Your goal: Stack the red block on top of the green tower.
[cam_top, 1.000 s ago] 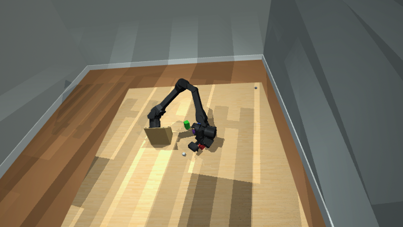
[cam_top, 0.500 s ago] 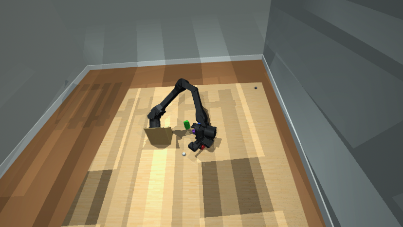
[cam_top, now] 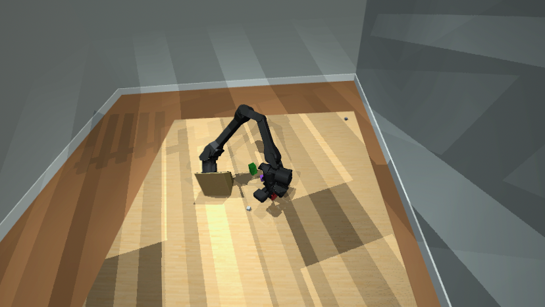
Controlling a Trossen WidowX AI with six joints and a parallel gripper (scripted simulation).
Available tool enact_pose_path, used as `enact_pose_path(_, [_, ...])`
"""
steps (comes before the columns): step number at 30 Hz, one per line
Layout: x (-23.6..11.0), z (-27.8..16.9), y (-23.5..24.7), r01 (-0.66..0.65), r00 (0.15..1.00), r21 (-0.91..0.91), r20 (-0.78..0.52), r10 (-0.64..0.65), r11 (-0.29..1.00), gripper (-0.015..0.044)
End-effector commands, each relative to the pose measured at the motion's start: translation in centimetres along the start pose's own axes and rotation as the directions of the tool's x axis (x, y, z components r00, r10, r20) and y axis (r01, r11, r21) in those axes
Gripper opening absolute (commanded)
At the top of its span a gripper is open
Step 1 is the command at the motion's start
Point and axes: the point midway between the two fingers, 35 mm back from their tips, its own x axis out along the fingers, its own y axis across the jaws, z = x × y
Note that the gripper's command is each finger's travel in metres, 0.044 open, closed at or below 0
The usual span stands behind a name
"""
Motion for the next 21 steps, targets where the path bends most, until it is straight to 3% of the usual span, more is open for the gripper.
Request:
enact_pose_path(1, [-1.7, 0.1, 0.0, 0.003, 1.0, -0.006, 0.004, -0.003, 1.0, 0.0])
enact_pose_path(16, [-9.2, 0.1, 0.0, 0.005, 1.0, -0.006, 0.006, -0.005, 1.0, 0.0])
enact_pose_path(21, [-9.5, 0.3, 0.0, 0.002, 1.0, -0.004, 0.01, -0.002, 1.0, 0.0])
